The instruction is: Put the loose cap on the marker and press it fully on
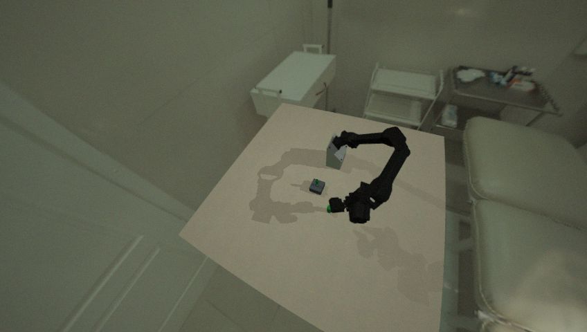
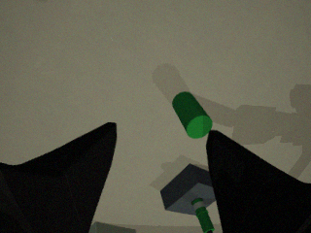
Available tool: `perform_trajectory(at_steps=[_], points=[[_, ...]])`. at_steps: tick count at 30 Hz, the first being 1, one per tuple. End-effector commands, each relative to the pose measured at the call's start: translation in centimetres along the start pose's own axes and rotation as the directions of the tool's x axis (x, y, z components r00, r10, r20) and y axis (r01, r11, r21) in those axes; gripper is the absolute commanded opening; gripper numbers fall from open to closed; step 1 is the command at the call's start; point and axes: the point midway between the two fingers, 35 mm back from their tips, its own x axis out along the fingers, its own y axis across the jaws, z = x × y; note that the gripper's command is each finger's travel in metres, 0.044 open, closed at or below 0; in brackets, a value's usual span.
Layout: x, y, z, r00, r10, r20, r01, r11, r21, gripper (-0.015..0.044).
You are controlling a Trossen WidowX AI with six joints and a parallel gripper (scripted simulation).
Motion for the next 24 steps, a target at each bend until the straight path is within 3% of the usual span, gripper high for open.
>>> perform_trajectory(at_steps=[1, 16, 20, 24], points=[[1.2, -4.9, -3.7, 0.977, 0.2, 0.078, -0.179, 0.959, -0.221, 0.0234], [1.2, -6.0, -4.4, 0.966, 0.231, 0.115, -0.193, 0.943, -0.273, 0.0234], [4.3, -5.2, -4.1, 0.966, 0.232, 0.116, -0.193, 0.942, -0.273, 0.0234], [4.5, -5.2, -4.0, 0.966, 0.232, 0.116, -0.194, 0.942, -0.273, 0.0234]])
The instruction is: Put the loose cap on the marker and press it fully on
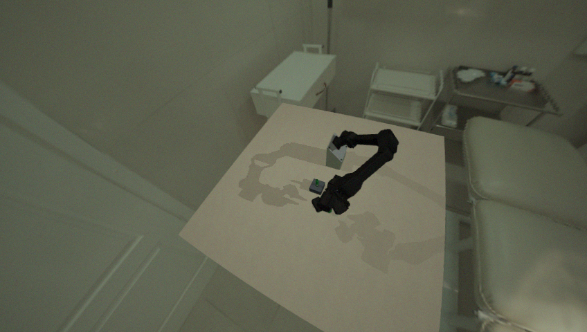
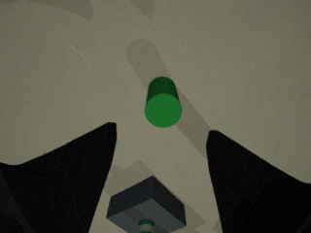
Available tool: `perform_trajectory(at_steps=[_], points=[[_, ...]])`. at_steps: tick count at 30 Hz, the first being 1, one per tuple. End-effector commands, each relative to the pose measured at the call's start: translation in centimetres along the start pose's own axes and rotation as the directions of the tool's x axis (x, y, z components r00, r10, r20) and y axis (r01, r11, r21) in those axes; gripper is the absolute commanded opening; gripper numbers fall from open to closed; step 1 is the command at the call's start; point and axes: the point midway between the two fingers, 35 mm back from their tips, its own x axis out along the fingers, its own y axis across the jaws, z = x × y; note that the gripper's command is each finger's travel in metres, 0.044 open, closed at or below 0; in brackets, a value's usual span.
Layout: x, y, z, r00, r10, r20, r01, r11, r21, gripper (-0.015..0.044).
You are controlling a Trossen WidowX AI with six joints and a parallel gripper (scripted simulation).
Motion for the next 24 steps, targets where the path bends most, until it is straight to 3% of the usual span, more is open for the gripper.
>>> perform_trajectory(at_steps=[1, 24], points=[[1.1, 0.0, -0.4, 1.0, 0.014, 0.0, -0.014, 1.0, 0.016, 0.0234], [4.3, -0.2, -0.5, 1.0, 0.014, 0.0, -0.014, 1.0, 0.016, 0.0234]])
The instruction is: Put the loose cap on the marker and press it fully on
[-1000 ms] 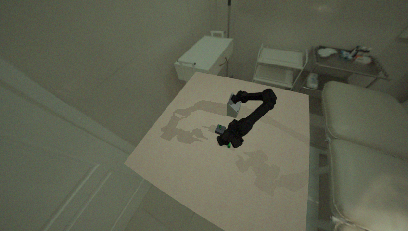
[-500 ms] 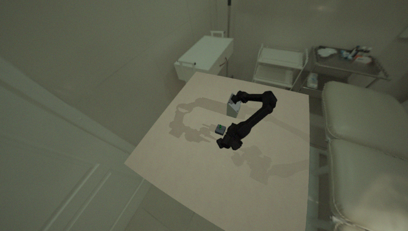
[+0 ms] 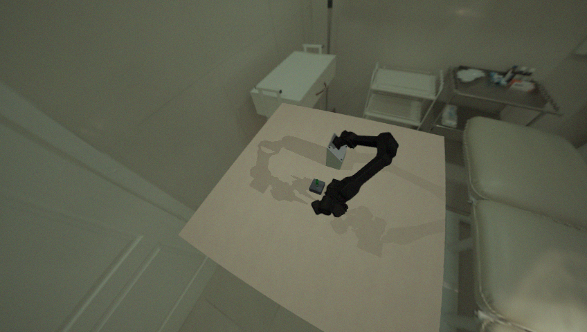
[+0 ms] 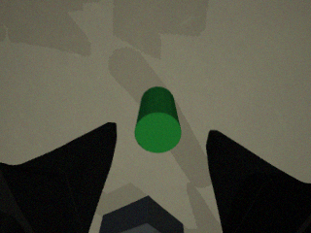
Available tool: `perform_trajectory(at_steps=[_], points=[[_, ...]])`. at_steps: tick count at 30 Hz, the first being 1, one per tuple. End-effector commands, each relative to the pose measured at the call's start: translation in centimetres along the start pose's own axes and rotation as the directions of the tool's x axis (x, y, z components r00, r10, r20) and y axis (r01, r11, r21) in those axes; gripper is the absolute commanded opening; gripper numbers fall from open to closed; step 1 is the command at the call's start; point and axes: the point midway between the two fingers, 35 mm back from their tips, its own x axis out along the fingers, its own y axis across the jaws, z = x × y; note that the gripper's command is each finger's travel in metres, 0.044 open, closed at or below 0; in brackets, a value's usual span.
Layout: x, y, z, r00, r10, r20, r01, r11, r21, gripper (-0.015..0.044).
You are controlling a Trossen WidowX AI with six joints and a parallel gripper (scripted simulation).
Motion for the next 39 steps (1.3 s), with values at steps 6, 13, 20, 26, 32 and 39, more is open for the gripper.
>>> perform_trajectory(at_steps=[6, 13, 20, 26, 32, 39], points=[[2.0, 0.1, -0.4, 1.0, 0.017, -0.006, -0.017, 1.0, 0.017, 0.0234], [3.1, 0.2, -0.5, 1.0, 0.018, -0.005, -0.018, 1.0, 0.017, 0.0234], [4.2, 0.2, -0.5, 1.0, 0.019, -0.004, -0.019, 1.0, 0.017, 0.0234], [4.6, 0.3, -0.5, 1.0, 0.019, -0.004, -0.019, 1.0, 0.017, 0.0234], [4.6, 0.3, -0.5, 1.0, 0.019, -0.004, -0.019, 1.0, 0.017, 0.0155], [4.6, 0.3, -0.5, 1.0, 0.019, -0.004, -0.019, 1.0, 0.017, 0.0089]])
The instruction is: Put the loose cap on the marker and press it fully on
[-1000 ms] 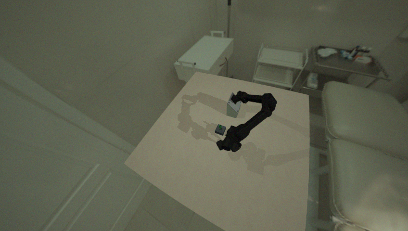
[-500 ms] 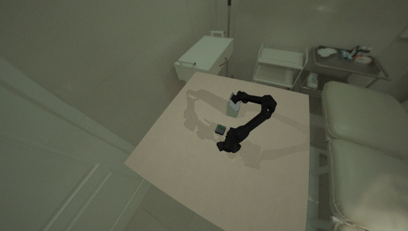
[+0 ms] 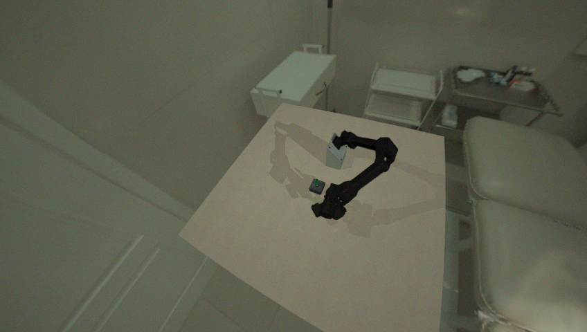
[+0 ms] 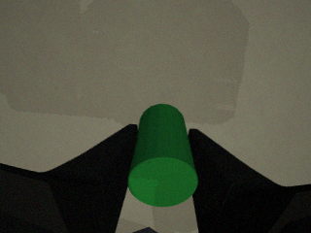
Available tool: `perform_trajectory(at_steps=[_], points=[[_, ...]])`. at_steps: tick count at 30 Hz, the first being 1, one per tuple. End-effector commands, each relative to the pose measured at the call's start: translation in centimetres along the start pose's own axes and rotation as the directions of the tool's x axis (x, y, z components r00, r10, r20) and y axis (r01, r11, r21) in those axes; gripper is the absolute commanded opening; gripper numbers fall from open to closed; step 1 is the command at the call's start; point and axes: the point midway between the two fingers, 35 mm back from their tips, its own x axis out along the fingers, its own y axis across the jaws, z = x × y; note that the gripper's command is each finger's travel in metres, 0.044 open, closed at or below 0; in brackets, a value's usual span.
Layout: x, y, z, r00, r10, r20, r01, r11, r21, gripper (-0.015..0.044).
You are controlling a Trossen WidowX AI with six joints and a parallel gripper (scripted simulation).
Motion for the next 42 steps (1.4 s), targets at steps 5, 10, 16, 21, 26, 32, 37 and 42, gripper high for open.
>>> perform_trajectory(at_steps=[5, 10, 16, 21, 26, 32, 37, 42], points=[[0.0, 0.0, -0.2, 1.0, 0.008, -0.001, -0.008, 1.0, 0.011, 0.0016], [-1.4, -0.2, -0.1, 1.0, 0.007, -0.003, -0.007, 1.0, 0.01, 0.0], [-3.3, -0.2, 0.0, 1.0, 0.006, -0.003, -0.006, 1.0, 0.01, 0.0], [-4.9, -0.2, 0.0, 1.0, 0.006, -0.003, -0.006, 1.0, 0.01, 0.0], [-6.0, -0.1, 0.0, 1.0, 0.006, -0.003, -0.006, 1.0, 0.01, 0.0], [-6.5, -0.4, -1.0, 1.0, 0.001, -0.007, -0.001, 1.0, 0.011, 0.0], [-7.4, -0.9, -3.1, 1.0, -0.007, -0.013, 0.007, 1.0, 0.013, 0.0], [-8.2, -1.2, -5.1, 1.0, -0.012, -0.019, 0.012, 1.0, 0.015, 0.0]])
